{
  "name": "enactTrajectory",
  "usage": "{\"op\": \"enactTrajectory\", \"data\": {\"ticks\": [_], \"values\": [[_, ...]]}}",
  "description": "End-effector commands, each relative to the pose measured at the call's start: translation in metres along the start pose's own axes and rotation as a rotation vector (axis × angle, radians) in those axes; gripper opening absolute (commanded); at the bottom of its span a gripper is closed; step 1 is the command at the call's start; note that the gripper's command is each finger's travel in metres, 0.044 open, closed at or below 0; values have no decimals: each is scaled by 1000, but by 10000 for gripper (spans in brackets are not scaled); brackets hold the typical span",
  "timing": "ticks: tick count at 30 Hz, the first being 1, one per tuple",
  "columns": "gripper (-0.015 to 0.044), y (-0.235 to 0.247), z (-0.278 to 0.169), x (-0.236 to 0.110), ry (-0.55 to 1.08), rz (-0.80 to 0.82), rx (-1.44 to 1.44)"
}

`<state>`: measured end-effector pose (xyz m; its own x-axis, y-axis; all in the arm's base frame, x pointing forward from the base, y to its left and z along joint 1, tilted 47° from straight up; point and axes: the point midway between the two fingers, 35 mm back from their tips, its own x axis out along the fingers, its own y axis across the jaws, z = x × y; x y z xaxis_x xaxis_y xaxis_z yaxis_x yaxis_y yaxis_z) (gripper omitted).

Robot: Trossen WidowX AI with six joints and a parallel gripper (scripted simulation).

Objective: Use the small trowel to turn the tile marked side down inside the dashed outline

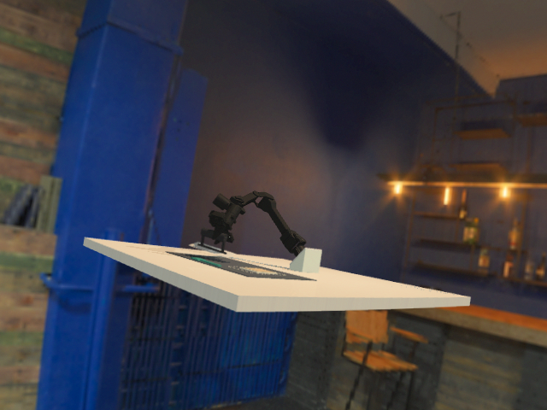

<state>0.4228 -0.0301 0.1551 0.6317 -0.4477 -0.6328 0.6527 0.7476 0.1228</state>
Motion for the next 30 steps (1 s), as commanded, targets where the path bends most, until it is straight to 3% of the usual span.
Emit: {"op": "enactTrajectory", "data": {"ticks": [1, 30], "values": [[0, -2, 8, -1, 37, 4, -56], [0, -66, 47, -14, 407, 40, -417]]}}
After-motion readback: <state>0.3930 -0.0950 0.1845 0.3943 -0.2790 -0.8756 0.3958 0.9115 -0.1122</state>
